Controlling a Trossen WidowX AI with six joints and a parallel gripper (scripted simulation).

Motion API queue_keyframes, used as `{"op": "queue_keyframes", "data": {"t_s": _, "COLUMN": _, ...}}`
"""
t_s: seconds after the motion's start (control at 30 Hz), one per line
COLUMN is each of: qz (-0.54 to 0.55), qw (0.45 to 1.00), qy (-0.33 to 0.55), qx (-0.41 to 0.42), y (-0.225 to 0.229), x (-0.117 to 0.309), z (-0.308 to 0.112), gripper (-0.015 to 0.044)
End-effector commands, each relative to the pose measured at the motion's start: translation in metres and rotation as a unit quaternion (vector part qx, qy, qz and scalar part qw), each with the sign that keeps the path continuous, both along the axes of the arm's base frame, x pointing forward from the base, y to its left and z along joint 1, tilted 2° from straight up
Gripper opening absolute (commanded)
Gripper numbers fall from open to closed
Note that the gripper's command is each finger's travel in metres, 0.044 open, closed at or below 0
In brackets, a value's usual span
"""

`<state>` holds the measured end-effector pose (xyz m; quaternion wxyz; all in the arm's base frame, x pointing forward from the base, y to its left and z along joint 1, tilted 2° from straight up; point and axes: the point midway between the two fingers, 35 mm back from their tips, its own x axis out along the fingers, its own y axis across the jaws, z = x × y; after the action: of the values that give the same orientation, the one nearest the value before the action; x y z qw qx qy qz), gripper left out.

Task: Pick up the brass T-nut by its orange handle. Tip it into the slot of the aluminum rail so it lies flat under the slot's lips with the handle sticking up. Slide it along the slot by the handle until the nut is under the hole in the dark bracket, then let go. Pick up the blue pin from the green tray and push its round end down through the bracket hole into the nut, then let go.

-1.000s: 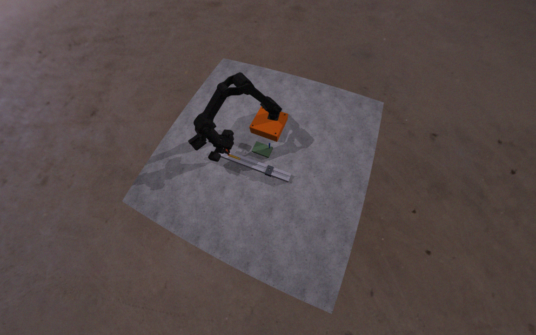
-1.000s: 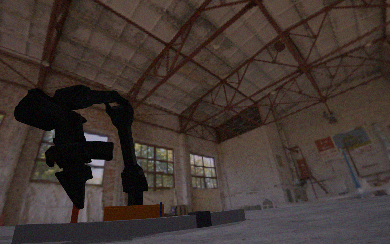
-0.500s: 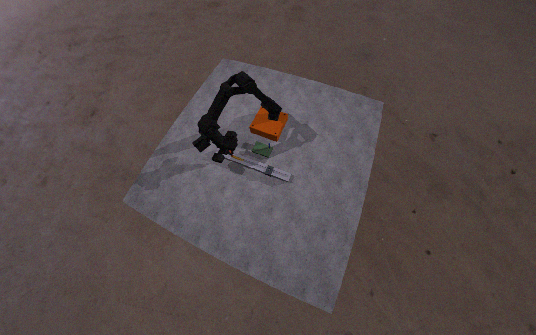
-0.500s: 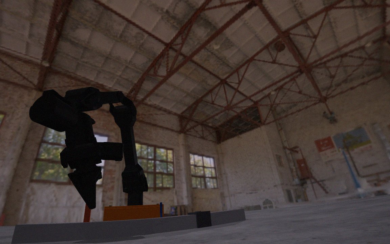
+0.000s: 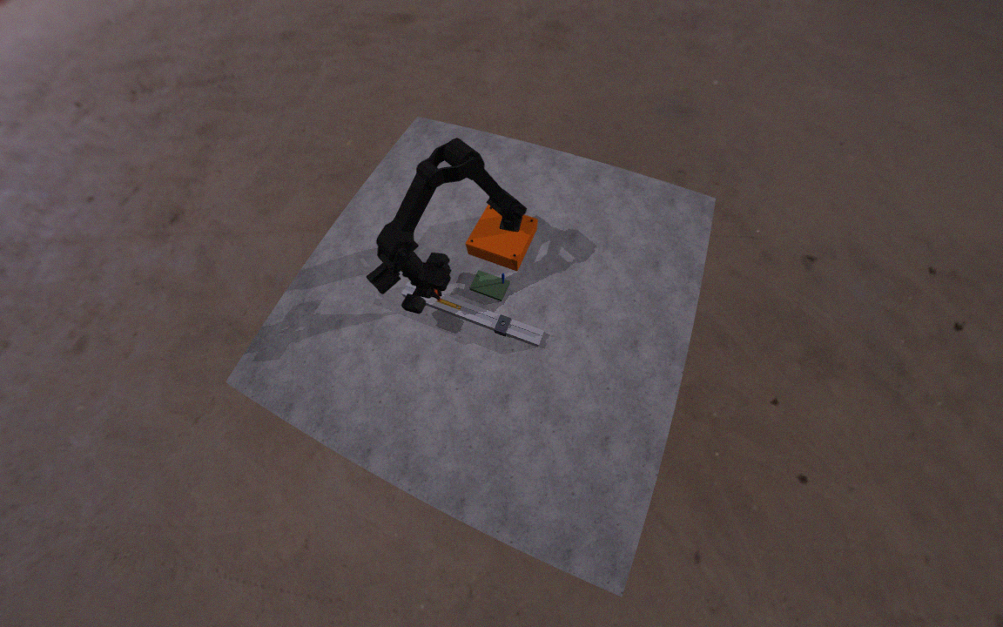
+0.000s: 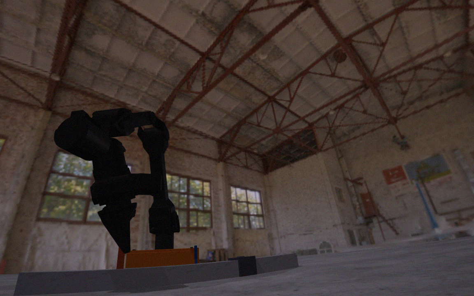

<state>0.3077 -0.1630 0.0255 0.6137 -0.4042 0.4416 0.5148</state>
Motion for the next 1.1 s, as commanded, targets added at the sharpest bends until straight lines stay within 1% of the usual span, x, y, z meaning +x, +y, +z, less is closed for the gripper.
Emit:
{"op": "queue_keyframes", "data": {"t_s": 0.0, "qz": -0.001, "qw": 1.000, "qy": -0.002, "qx": 0.002, "y": 0.008, "x": 0.001, "z": 0.000, "gripper": -0.0150}}
{"op": "queue_keyframes", "data": {"t_s": 1.07, "qz": -0.001, "qw": 1.000, "qy": -0.002, "qx": 0.005, "y": 0.054, "x": 0.008, "z": -0.001, "gripper": -0.0150}}
